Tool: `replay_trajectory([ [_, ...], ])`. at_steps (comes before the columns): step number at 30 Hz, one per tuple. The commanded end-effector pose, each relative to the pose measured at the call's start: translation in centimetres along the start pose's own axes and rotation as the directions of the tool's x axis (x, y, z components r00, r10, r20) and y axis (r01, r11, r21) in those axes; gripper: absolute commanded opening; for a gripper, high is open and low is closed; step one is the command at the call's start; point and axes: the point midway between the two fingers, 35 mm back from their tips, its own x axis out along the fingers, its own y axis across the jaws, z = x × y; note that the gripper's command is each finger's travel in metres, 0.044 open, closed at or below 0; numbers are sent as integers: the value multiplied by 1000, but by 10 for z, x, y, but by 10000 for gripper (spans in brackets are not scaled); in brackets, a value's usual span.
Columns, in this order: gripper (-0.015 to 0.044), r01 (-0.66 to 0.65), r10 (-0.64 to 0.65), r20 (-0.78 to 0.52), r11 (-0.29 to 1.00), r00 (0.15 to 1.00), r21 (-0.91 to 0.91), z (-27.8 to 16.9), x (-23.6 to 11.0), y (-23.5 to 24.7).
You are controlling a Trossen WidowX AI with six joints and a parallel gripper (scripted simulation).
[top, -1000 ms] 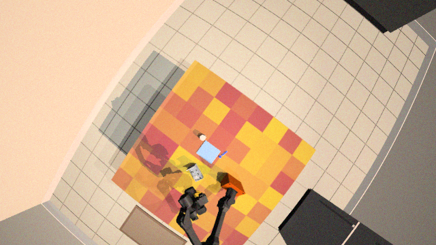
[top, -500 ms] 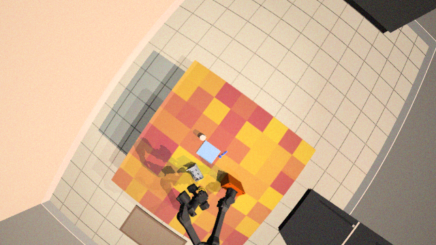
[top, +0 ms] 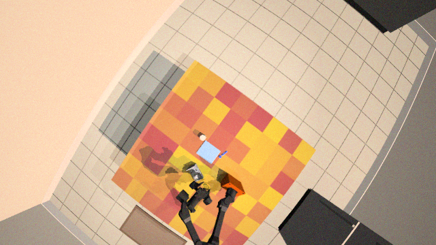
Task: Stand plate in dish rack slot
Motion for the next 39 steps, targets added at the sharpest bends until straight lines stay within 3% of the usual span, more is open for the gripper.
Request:
replay_trajectory([
  [1,0,-19,23,94,999,995,-45,3,11,2],
  [21,0,-135,245,400,949,883,-283,3,41,19],
  [39,0,-269,535,493,816,686,-511,-14,51,32],
])
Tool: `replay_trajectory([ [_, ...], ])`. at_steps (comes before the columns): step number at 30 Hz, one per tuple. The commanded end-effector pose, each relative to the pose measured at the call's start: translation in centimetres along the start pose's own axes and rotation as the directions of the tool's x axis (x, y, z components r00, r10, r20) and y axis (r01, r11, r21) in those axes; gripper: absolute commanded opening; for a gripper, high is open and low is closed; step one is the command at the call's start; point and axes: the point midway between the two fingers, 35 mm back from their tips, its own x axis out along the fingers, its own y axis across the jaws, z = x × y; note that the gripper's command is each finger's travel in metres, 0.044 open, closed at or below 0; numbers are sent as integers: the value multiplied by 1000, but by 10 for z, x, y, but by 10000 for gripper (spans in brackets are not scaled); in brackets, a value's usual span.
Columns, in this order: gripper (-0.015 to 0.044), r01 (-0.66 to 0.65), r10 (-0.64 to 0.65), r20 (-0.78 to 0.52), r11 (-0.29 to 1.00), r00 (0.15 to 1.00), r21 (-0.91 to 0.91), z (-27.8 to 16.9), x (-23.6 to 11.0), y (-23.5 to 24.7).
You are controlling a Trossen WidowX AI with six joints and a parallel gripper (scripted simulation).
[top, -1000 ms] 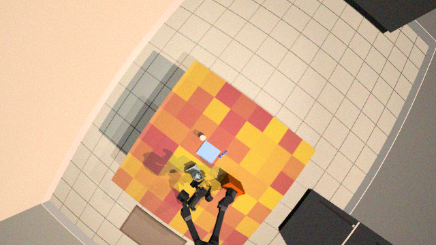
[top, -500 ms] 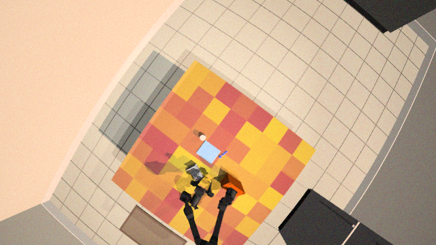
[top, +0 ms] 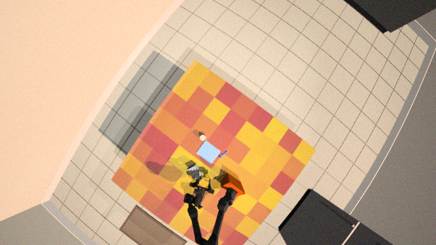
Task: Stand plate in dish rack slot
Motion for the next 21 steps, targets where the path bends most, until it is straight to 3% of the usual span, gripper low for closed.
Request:
replay_trajectory([
  [1,0,-74,76,62,997,995,-27,-4,0,4],
  [21,0,-421,443,218,896,870,-142,-29,-20,18],
])
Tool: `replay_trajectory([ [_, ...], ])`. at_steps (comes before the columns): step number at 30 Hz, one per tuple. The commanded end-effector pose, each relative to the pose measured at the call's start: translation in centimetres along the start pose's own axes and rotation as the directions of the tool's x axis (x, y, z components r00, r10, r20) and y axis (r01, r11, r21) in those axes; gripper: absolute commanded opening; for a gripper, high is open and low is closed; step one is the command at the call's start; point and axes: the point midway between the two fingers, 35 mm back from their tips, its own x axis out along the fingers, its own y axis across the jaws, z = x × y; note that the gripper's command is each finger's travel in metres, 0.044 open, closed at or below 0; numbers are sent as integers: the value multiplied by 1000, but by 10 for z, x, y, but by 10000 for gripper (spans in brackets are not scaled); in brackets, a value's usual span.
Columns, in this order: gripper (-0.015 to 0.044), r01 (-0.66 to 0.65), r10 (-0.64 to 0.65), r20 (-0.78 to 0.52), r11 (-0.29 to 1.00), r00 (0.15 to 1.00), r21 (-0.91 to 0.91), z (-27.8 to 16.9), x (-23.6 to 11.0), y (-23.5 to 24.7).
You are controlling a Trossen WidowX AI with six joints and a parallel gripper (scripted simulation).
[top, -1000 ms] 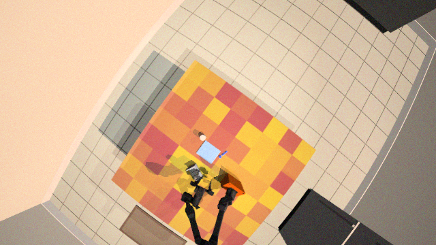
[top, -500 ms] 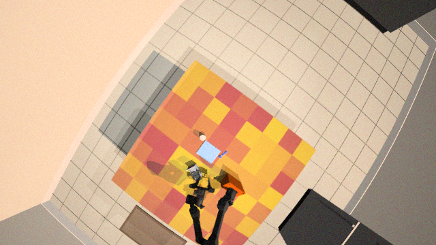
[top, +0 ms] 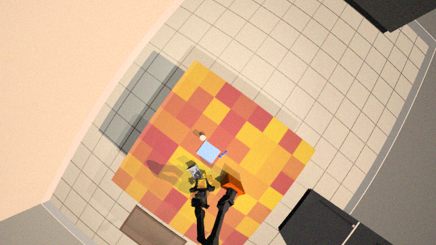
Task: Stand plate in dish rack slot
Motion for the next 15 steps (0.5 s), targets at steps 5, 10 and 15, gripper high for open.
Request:
replay_trajectory([
  [5,0,-171,171,68,985,983,-7,-7,-13,8],
  [10,0,-271,270,97,963,958,-6,-12,-23,12],
  [15,0,-355,353,119,935,928,-2,-15,-33,15],
])
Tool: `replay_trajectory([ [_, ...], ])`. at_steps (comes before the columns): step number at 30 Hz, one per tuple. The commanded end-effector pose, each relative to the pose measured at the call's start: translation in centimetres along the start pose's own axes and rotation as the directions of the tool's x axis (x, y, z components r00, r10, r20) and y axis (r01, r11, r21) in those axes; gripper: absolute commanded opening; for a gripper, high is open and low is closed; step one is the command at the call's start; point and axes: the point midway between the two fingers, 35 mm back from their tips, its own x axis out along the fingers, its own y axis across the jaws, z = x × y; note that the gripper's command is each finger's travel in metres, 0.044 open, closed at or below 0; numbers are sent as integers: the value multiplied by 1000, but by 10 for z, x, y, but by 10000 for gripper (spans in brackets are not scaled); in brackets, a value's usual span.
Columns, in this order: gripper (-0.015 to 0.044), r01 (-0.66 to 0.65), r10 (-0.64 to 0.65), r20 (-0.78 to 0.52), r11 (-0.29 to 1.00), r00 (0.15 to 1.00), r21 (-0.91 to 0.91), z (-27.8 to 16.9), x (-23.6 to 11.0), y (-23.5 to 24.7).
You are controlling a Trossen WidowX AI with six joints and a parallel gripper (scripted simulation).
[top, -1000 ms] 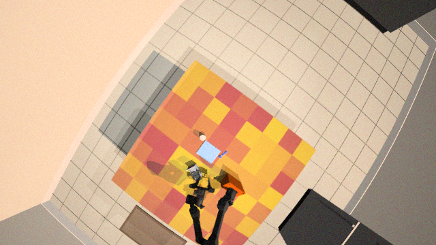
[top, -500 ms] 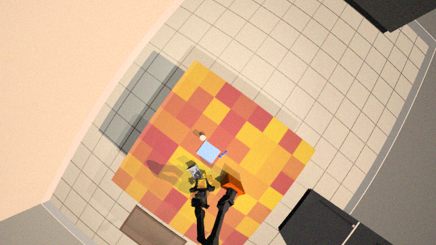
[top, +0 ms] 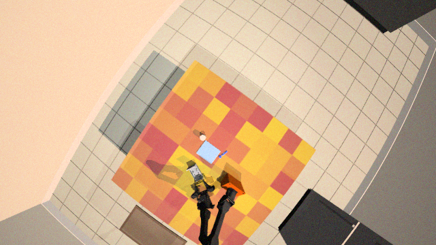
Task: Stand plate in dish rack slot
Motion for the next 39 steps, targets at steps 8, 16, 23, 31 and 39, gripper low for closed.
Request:
replay_trajectory([
  [8,0,-67,67,23,998,997,10,-1,-6,3],
  [16,0,-61,61,18,998,998,9,0,4,3],
  [23,0,-61,60,18,998,998,10,2,13,4],
  [31,0,-63,63,19,998,998,13,3,20,5],
  [39,0,-64,64,20,998,998,16,5,31,5],
])
